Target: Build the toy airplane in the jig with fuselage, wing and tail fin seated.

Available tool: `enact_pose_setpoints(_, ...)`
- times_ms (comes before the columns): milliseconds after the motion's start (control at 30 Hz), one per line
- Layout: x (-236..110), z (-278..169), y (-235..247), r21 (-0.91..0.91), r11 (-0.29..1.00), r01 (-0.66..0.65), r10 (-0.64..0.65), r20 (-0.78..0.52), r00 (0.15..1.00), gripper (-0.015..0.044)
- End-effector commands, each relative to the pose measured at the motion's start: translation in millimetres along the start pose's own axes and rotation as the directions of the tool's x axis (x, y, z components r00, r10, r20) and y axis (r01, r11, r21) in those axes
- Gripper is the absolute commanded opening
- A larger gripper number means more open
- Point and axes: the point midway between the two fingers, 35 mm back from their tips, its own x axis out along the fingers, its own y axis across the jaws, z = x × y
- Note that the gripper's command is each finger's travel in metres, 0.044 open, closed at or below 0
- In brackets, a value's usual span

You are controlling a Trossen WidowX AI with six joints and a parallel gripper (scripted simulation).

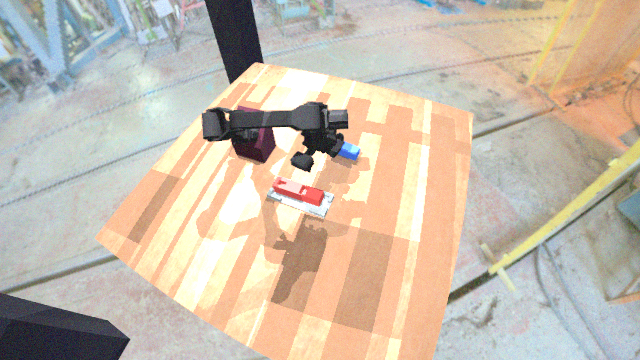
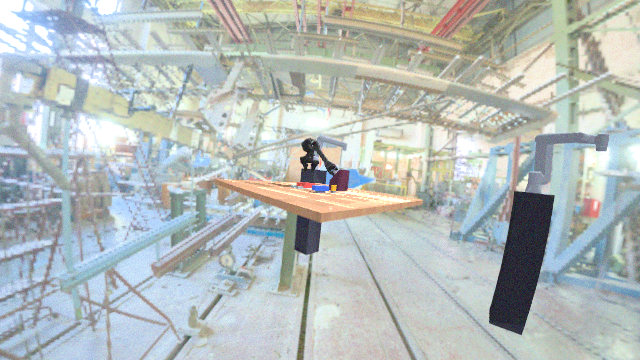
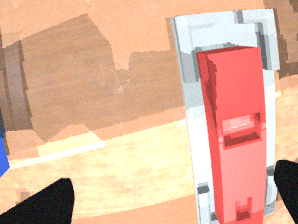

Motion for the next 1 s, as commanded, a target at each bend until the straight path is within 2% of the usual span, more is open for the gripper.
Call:
enact_pose_setpoints(0,2,13,56,-0.003,1.000,-0.009,0.009,-0.002,1.000,0.0440)
enact_pose_setpoints(300,20,9,180,0.003,1.000,0.001,-0.001,-0.002,1.000,0.0440)
enact_pose_setpoints(567,21,9,183,0.003,1.000,0.001,-0.001,-0.002,1.000,0.0440)
enact_pose_setpoints(700,53,9,182,0.004,1.000,0.002,-0.002,-0.002,1.000,0.0440)
enact_pose_setpoints(900,58,9,182,0.004,1.000,0.002,-0.002,-0.002,1.000,0.0440)
enact_pose_setpoints(967,69,9,182,0.004,1.000,0.003,-0.003,-0.001,1.000,0.0440)
